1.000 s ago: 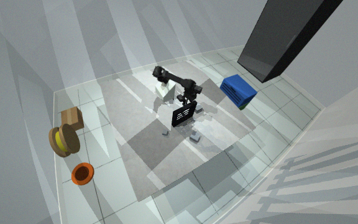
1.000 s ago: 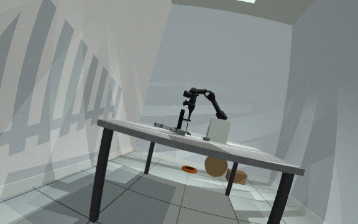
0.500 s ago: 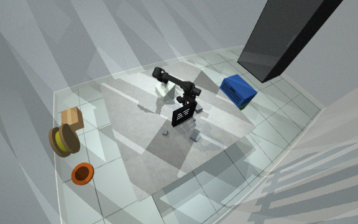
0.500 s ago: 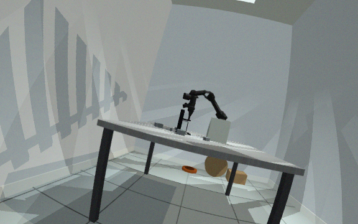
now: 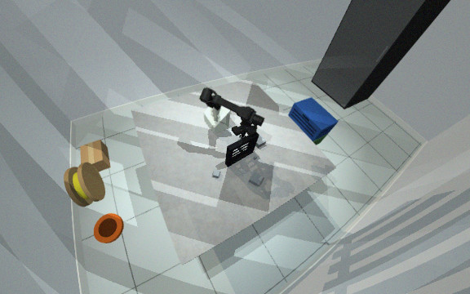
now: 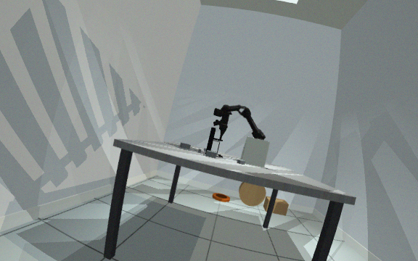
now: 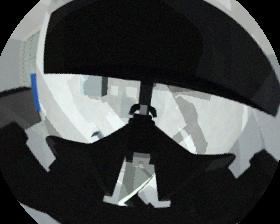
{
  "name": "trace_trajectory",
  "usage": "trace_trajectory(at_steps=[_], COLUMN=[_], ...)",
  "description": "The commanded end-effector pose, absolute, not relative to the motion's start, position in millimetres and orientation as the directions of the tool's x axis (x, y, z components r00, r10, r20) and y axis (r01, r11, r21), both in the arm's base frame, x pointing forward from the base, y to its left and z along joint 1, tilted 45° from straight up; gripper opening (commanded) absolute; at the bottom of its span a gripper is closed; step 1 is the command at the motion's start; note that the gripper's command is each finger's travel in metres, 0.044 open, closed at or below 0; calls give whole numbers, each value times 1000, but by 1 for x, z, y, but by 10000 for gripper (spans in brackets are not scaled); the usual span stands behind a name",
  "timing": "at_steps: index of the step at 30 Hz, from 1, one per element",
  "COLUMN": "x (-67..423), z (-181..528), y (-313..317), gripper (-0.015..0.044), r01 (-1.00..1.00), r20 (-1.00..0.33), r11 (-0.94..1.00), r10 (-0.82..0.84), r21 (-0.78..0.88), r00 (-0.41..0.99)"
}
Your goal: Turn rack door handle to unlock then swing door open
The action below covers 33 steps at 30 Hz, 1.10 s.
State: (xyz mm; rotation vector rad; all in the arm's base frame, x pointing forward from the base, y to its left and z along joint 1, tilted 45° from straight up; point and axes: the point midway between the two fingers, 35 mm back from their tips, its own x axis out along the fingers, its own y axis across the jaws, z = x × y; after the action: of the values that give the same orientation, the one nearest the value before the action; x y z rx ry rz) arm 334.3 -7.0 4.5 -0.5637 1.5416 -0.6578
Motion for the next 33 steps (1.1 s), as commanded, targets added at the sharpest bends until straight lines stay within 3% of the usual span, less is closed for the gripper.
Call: trace_trajectory(at_steps=[1,8,16,25,33], x=[335,335,335,335,334], z=[5,5,5,5,5], y=[-7,-7,-7,-7,-7], gripper=[31,16,16,16,16], r01=[30,-3,-377,-737,-939], r20=[-713,-713,-713,-713,-713], r11=[713,715,681,519,289], r10=[-698,-698,-698,-698,-698], r21=[-701,-699,-628,-433,-188], r00=[-72,-72,-72,-72,-72])
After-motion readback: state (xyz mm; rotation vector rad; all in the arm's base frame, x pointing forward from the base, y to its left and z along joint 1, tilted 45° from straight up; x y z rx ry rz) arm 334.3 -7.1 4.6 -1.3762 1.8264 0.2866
